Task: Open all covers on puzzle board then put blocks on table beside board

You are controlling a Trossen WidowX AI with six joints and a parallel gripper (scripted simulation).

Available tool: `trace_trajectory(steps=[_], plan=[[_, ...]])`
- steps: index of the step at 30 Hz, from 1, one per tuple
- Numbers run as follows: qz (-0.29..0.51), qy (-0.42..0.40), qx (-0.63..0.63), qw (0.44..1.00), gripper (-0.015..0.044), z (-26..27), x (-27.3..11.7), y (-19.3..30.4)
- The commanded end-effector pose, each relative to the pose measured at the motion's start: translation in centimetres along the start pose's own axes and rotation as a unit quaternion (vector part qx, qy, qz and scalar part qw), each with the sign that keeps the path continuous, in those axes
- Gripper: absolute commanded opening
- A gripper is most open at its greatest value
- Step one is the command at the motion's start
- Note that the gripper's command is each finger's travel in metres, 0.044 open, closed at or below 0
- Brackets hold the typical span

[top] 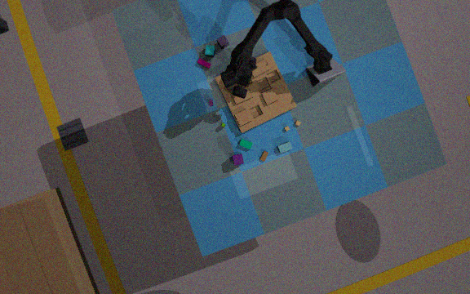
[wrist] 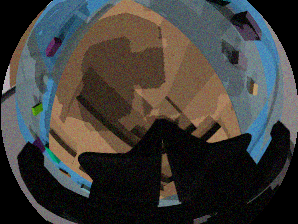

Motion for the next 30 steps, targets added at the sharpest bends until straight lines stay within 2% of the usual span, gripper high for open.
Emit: trace_trajectory(steps=[1, 30], plan=[[0.003, 0.005, -0.004, 1.000, 0.0000, 0.2, 0.3, -0.5], [0.002, 0.005, -0.003, 1.000, 0.0000, 0.6, 0.3, -1.8]])
Point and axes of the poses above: the point midway between the two fingers, 35 mm back from their tips, its own x axis out along the fingers, its own z axis across the jaws, y = z × x, the point moved 5 cm from there along -x, back along the fingers, and after that the axes turned 11 degrees about -x, right-handed, at the moved point
